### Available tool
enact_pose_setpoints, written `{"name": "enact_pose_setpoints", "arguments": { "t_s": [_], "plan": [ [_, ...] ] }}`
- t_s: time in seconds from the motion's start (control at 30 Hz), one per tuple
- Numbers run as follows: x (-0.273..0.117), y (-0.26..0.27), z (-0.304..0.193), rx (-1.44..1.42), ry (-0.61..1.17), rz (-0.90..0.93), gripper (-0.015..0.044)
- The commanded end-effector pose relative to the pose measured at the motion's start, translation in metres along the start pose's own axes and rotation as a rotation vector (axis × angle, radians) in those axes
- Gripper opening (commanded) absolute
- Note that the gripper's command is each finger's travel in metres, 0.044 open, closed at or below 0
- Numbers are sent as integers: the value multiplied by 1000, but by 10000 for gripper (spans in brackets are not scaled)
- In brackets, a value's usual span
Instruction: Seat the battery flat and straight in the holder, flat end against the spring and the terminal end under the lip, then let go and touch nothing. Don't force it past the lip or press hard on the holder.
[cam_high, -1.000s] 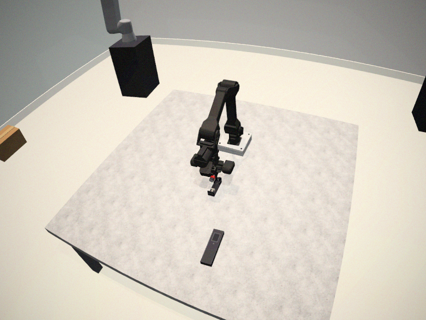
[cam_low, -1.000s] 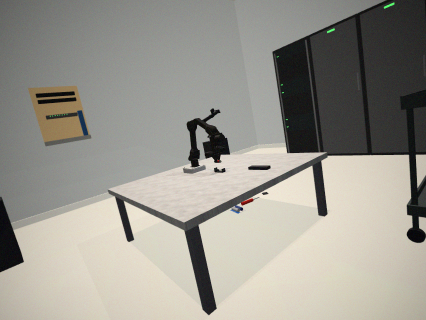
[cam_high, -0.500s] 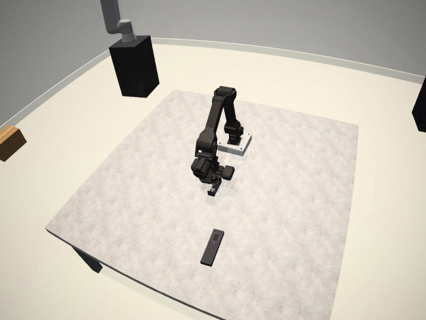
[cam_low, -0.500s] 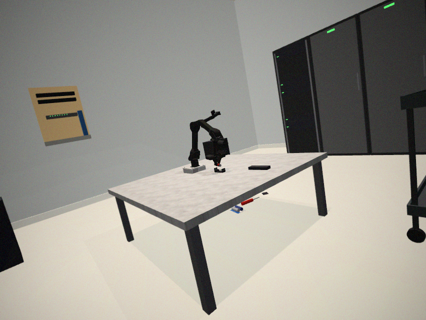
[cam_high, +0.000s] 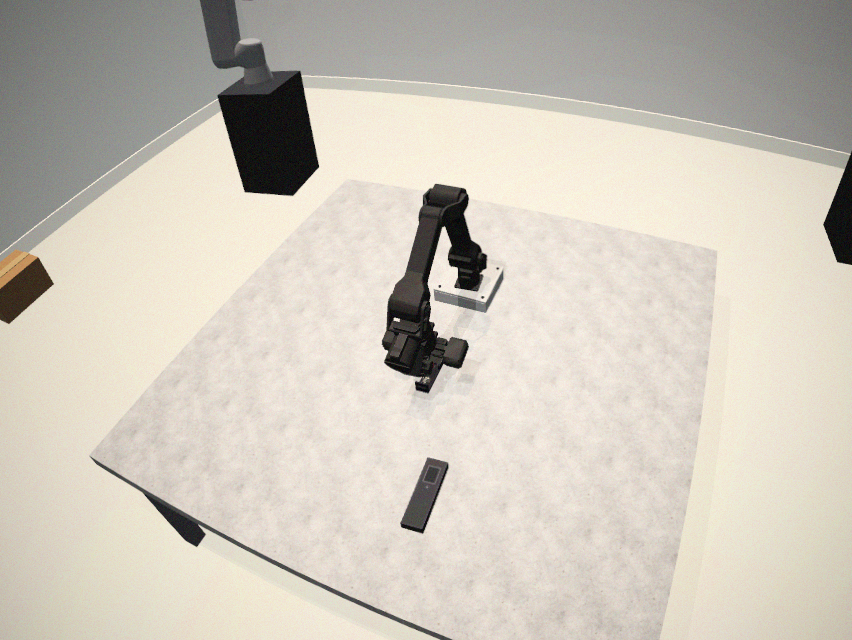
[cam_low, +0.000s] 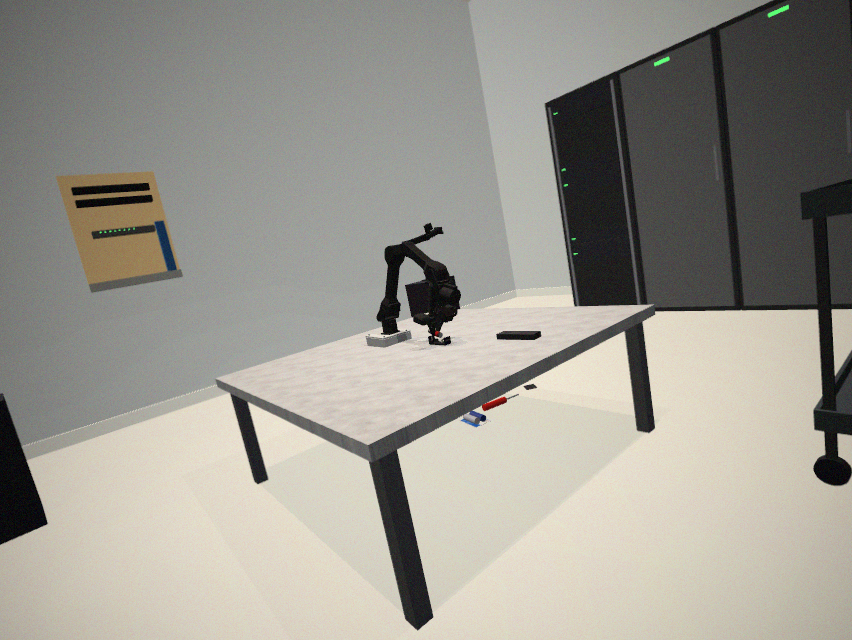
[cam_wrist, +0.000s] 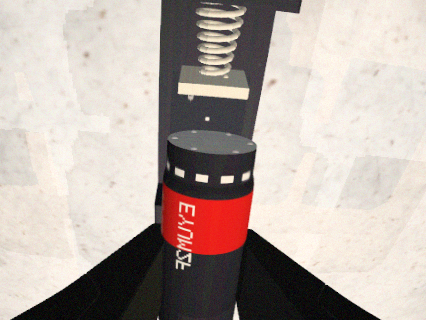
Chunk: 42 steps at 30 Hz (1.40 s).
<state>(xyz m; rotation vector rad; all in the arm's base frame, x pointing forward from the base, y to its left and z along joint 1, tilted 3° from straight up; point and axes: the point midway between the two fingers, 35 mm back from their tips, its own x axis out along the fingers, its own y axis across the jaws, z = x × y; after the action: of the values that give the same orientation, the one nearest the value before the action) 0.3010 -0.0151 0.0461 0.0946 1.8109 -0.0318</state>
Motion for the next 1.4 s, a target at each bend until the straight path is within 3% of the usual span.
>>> {"name": "enact_pose_setpoints", "arguments": {
  "t_s": [0.0, 0.93, 1.37],
  "plan": [
    [0, 0, 2, -4, 21, -1, 67],
    [10, 0, 12, -3, 209, -2, 67],
    [10, 0, 19, -4, 212, -3, 67]
  ]
}}
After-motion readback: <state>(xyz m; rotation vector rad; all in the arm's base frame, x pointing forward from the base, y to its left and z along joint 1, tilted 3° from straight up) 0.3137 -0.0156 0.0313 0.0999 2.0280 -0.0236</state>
